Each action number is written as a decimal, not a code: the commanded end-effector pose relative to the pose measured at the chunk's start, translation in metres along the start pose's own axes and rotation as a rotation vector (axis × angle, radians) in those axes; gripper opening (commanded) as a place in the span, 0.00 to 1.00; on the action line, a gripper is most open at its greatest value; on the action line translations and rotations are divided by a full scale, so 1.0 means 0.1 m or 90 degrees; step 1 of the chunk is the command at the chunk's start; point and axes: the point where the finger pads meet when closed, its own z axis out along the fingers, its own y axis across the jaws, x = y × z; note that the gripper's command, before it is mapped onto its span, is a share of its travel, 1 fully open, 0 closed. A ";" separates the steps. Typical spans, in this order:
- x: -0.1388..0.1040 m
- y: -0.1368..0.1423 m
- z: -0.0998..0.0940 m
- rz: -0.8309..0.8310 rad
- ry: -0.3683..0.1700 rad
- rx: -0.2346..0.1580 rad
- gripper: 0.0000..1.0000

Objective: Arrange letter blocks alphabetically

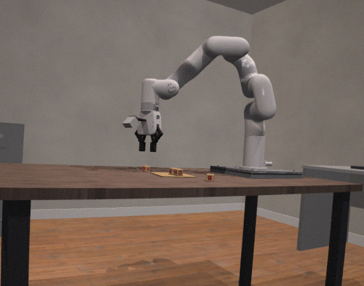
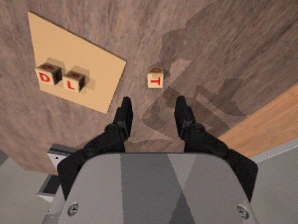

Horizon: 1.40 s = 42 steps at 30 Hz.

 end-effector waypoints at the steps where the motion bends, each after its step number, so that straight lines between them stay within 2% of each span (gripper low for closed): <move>1: 0.01 0.01 -0.01 0.000 0.002 -0.002 0.62; 16: 0.01 0.01 0.07 0.000 0.003 -0.002 0.62; 42: 0.00 0.03 0.42 0.000 0.003 -0.002 0.62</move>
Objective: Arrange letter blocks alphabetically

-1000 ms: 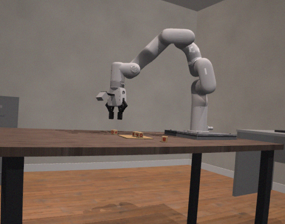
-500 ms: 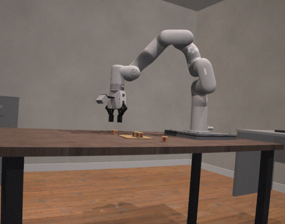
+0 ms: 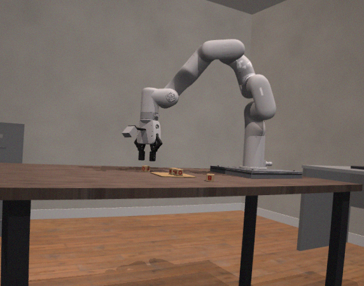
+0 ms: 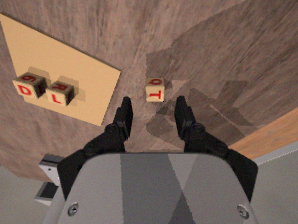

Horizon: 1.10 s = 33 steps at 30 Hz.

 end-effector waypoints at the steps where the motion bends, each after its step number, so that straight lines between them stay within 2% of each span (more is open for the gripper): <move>1: 0.01 0.01 0.05 0.000 0.002 -0.002 0.62; 33: 0.01 0.02 0.12 0.000 0.002 -0.002 0.62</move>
